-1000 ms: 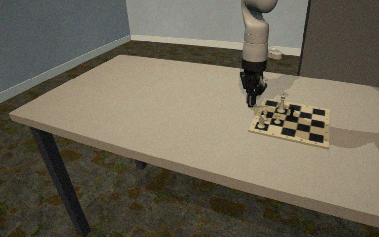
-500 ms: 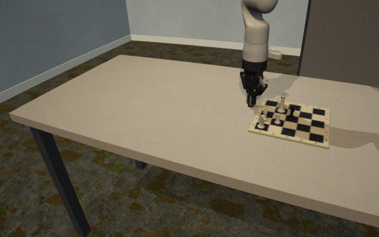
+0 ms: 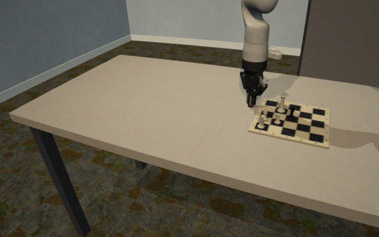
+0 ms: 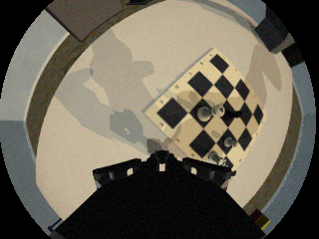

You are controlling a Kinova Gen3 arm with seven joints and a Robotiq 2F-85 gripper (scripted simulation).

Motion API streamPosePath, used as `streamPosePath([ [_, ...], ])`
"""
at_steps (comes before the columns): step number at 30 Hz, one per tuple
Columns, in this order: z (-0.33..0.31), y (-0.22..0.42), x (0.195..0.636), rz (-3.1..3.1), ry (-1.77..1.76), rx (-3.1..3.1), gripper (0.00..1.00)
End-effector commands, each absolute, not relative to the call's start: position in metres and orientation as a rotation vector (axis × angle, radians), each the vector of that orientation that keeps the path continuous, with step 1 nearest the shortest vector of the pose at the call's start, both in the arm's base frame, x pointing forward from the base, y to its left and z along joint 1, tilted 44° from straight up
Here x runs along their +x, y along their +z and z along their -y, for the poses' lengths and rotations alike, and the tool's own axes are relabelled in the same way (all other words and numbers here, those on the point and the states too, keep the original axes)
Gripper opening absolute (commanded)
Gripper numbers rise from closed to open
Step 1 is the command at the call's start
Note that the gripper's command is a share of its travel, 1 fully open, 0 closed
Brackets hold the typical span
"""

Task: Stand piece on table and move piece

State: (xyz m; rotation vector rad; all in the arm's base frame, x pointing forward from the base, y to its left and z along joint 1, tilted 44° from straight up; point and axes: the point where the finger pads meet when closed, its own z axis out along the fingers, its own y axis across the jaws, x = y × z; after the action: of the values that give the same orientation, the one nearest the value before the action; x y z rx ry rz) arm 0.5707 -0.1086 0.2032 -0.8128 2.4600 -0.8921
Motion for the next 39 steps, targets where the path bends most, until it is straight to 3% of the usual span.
streamPosePath([
  [1, 0.1081, 0.2037, 0.5708, -2.459, -0.891, -0.813, 0.00],
  [39, 0.1096, 0.2013, 0.5727, -2.459, -0.891, -0.813, 0.00],
])
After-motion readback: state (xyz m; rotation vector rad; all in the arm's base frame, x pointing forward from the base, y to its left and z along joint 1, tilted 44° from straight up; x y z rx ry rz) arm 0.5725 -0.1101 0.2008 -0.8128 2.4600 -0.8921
